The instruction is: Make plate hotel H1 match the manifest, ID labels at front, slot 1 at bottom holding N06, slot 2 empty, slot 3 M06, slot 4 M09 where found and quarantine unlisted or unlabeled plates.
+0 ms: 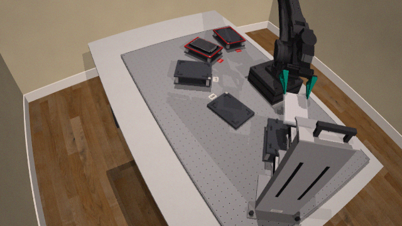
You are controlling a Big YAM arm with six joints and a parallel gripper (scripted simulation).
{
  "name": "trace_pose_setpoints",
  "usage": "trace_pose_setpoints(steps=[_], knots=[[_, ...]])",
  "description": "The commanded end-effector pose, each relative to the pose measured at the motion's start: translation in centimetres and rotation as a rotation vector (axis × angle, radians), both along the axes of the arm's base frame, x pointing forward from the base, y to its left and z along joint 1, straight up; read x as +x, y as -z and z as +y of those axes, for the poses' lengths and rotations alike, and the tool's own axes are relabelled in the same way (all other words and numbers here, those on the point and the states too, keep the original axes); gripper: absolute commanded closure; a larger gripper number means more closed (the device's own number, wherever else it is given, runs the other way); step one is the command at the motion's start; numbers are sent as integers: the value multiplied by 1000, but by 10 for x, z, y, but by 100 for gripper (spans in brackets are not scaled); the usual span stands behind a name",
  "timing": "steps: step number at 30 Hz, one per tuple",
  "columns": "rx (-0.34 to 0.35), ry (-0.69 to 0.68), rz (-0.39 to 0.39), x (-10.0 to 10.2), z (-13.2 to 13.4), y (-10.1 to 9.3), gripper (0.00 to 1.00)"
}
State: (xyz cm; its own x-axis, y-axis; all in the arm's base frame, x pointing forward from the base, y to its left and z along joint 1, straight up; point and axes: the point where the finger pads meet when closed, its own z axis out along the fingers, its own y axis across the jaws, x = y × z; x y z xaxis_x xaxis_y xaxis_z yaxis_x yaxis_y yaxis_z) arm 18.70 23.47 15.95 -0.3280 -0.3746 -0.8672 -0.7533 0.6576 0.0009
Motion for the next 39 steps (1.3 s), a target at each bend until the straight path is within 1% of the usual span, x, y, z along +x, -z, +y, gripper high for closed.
trace_pose_setpoints(steps=[1,2,3,7,8,11,16,18,20,25,27,28,30,36,39], knots=[[51,5,-30,6,7,-35,14],[62,5,-38,7,8,-44,14],[65,5,-40,8,9,-48,14],[62,5,-38,8,9,-49,14],[69,5,-43,8,9,-44,14],[69,5,-43,7,8,-56,14],[60,5,-37,7,8,-58,14],[50,5,-29,6,6,-50,14],[66,5,-40,7,7,-63,14],[73,5,-46,8,9,-64,14],[55,5,-33,7,7,-63,14],[62,6,-38,7,7,-68,14],[65,6,-40,7,7,-71,14],[62,6,-38,6,6,-74,14],[65,6,-41,6,6,-80,14]])
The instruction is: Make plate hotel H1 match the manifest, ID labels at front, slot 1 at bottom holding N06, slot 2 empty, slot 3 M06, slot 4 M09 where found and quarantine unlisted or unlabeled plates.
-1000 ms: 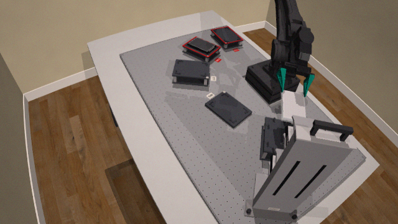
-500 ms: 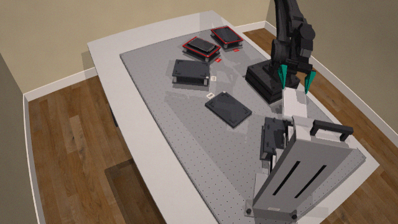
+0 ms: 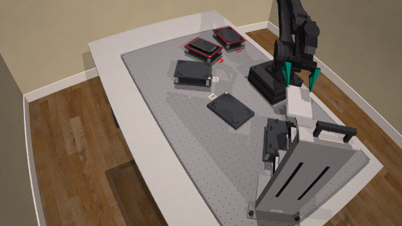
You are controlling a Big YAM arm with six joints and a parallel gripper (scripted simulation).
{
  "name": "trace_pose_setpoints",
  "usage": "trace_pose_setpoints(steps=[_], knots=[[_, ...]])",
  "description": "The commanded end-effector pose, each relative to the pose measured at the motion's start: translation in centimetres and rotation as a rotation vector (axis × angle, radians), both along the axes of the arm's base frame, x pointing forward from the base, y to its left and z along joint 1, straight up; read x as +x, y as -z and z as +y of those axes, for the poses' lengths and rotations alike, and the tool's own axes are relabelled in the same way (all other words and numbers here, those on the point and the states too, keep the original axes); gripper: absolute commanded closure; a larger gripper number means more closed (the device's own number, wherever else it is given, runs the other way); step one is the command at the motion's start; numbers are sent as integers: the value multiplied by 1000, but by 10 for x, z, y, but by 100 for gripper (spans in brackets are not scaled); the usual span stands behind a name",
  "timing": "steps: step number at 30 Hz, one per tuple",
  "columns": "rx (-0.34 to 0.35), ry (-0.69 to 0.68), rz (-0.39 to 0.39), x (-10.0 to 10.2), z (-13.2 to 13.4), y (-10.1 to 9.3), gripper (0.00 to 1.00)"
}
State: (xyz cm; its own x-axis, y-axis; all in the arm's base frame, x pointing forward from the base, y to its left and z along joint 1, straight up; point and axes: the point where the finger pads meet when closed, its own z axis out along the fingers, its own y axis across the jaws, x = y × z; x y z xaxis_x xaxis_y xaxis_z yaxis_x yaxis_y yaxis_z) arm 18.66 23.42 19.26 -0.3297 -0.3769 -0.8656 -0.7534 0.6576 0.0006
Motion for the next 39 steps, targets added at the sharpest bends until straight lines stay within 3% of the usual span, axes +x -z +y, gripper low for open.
trace_pose_setpoints(steps=[1,2,3,5,13,15,16,20,26,30,36,37,39], knots=[[68,6,-42,7,7,-47,14],[68,6,-42,7,7,-47,14],[49,6,-29,6,5,-25,14],[63,6,-39,7,7,-48,14],[65,6,-41,7,6,-58,14],[45,6,-26,5,4,-45,14],[60,6,-37,6,5,-57,14],[92,6,-61,8,8,-70,14],[49,7,-30,5,4,-58,14],[69,7,-44,6,5,-74,14],[69,7,-44,6,5,-78,14],[19,7,-7,3,0,-39,14],[40,7,-23,4,2,-61,14]])
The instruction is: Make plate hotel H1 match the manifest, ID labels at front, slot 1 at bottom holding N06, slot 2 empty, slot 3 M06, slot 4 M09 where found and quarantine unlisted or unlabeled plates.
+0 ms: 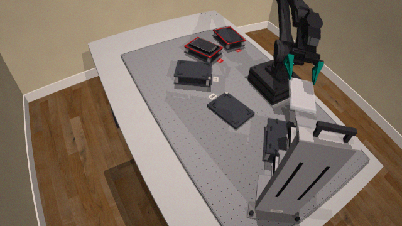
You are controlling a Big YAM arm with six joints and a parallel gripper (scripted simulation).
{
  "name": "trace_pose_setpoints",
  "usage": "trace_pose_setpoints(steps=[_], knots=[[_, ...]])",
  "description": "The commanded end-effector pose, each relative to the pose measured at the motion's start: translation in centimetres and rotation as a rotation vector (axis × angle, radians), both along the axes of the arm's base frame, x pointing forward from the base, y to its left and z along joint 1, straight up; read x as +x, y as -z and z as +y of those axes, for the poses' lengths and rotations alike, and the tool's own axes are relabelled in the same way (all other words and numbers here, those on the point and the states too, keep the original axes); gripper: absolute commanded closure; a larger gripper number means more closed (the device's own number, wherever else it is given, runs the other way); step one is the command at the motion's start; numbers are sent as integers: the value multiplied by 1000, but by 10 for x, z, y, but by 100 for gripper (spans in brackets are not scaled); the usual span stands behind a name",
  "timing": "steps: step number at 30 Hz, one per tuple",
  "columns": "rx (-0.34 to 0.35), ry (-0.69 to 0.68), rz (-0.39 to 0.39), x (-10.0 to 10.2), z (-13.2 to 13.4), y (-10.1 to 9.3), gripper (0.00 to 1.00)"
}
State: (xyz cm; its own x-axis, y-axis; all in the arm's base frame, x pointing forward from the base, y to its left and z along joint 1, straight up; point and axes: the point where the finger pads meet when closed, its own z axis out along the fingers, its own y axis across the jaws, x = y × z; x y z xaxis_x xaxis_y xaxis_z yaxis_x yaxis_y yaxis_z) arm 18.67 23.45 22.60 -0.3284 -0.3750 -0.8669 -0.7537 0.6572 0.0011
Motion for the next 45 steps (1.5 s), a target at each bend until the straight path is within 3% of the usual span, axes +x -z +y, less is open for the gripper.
trace_pose_setpoints(steps=[1,8,10,16,24,29,31,32,34,37,42,44,45], knots=[[62,8,-40,5,4,-47,14],[64,8,-42,5,4,-55,14],[49,8,-30,5,2,-47,14],[74,8,-49,6,5,-63,14],[44,8,-27,5,3,-57,14],[61,8,-39,5,3,-72,14],[61,8,-39,5,3,-72,14],[41,8,-25,5,2,-55,14],[55,7,-35,5,3,-73,14],[63,7,-42,5,3,-79,14],[54,7,-35,5,3,-81,14],[36,7,-22,4,1,-69,14],[48,7,-31,4,2,-79,14]])
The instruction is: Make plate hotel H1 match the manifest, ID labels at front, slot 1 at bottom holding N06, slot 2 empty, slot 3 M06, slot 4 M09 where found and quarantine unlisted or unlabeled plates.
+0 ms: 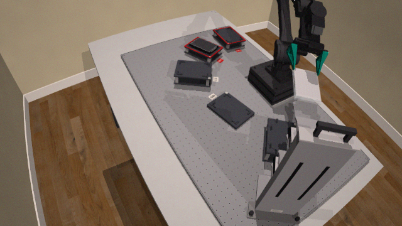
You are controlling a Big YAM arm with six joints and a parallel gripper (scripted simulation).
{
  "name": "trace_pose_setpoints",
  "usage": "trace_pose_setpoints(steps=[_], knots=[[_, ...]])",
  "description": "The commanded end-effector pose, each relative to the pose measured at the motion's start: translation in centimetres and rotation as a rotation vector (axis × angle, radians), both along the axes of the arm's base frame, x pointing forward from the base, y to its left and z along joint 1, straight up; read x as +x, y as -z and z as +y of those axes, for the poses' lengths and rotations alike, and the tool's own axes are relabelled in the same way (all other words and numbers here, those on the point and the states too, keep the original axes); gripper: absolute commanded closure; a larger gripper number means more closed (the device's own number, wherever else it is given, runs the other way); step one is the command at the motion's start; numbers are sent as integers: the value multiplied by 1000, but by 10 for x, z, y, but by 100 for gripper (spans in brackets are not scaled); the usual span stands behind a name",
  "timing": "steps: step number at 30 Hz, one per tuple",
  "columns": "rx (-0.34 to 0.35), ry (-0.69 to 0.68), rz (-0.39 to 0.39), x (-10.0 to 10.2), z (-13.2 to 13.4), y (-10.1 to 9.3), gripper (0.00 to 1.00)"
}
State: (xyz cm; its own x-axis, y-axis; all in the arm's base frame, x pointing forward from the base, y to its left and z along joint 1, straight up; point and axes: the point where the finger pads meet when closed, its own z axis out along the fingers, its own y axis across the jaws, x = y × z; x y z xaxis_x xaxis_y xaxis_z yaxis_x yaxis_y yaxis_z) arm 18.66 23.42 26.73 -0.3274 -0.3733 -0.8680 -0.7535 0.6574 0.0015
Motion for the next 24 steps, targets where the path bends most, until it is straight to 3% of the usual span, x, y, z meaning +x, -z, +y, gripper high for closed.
trace_pose_setpoints(steps=[1,4,11,15,20,21,24], knots=[[53,7,-34,5,3,-44,14],[78,7,-53,6,4,-52,14],[42,7,-26,4,2,-44,14],[59,7,-39,4,2,-57,14],[52,7,-34,4,2,-58,14],[23,7,-13,3,1,-29,14],[55,6,-37,3,1,-63,14]])
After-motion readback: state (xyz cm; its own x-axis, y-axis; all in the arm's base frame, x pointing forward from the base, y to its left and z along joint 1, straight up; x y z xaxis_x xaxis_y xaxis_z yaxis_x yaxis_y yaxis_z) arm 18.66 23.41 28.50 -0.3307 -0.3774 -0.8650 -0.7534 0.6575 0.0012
